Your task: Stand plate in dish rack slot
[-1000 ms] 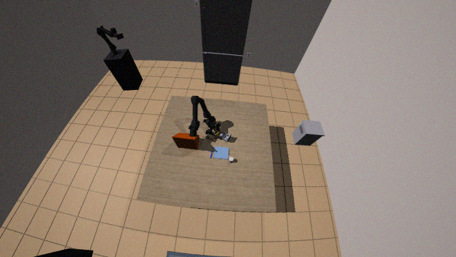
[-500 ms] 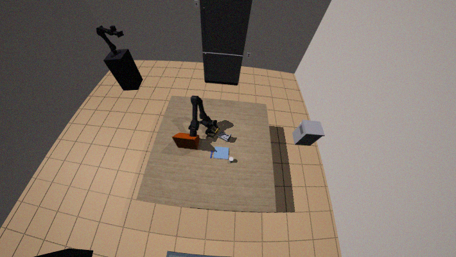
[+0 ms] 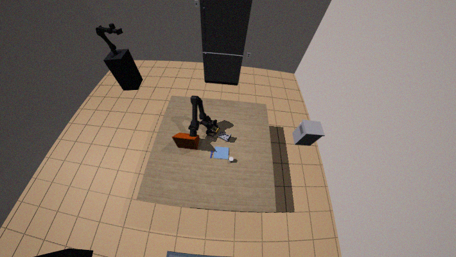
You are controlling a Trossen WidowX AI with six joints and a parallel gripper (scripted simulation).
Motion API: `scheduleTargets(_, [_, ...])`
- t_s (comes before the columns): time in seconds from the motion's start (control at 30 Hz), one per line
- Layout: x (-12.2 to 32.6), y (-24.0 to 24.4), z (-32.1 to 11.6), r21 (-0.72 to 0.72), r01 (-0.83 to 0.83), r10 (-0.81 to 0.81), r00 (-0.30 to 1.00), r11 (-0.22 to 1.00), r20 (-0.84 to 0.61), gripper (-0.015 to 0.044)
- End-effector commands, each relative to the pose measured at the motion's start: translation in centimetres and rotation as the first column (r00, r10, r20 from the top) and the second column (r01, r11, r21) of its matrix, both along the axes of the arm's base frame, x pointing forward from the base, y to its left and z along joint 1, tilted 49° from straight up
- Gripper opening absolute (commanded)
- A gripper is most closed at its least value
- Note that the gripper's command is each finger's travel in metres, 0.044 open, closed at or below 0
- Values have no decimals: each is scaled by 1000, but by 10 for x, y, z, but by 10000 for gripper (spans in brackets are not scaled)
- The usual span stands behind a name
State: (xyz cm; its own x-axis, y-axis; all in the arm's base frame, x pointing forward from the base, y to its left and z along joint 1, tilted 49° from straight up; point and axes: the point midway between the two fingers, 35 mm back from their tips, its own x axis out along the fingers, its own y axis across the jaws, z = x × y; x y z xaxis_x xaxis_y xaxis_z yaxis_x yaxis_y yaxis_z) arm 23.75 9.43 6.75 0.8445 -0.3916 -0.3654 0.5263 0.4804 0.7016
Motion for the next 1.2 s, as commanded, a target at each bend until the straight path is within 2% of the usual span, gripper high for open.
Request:
scheduleTargets(0.0, [5, -5, -2, -9, -1, 1, 1000, 1000, -8, 0])
scheduleTargets(1.17, [43, -23, -12, 27, 7, -8, 1000, 1000, 24, 0])
